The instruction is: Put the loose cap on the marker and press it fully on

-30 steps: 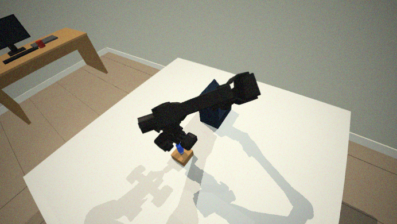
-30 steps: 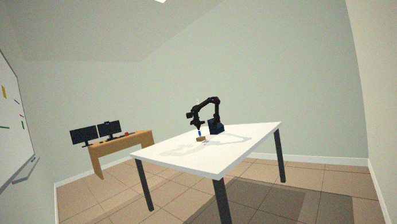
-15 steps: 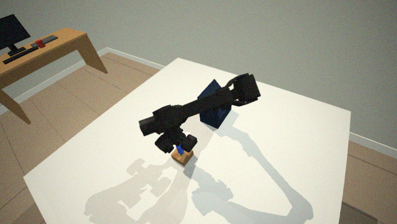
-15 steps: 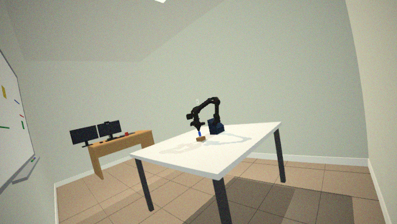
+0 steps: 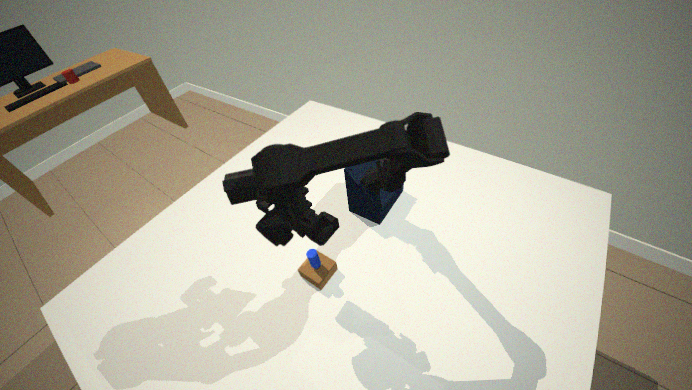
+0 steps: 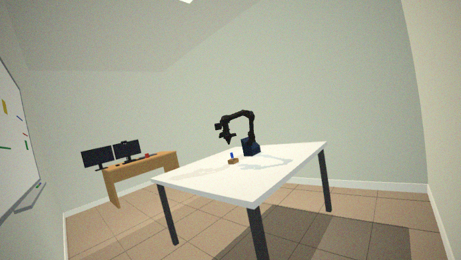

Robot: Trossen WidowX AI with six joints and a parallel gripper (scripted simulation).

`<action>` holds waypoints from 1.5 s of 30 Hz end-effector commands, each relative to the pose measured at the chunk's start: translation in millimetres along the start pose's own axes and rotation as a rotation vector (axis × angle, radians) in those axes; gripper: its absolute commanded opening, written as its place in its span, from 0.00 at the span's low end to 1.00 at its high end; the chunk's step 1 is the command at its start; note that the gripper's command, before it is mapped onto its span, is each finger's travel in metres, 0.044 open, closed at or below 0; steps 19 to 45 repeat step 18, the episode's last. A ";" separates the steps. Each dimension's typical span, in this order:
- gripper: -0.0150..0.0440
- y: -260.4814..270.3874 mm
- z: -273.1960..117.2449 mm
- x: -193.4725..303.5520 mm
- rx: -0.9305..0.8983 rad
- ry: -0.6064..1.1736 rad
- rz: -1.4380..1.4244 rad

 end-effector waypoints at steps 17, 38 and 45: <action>0.97 1.0 -8.8 2.1 -0.002 0.010 -0.005; 1.00 1.0 -8.8 2.1 -0.002 0.010 -0.005; 1.00 1.0 -8.8 2.1 -0.002 0.010 -0.005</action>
Point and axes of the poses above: the point midway between the two fingers, 35 mm back from their tips, its own z axis out along the fingers, its own y axis across the jaws, x = y × z, the point moved 4 cm from there along -z, back along the fingers
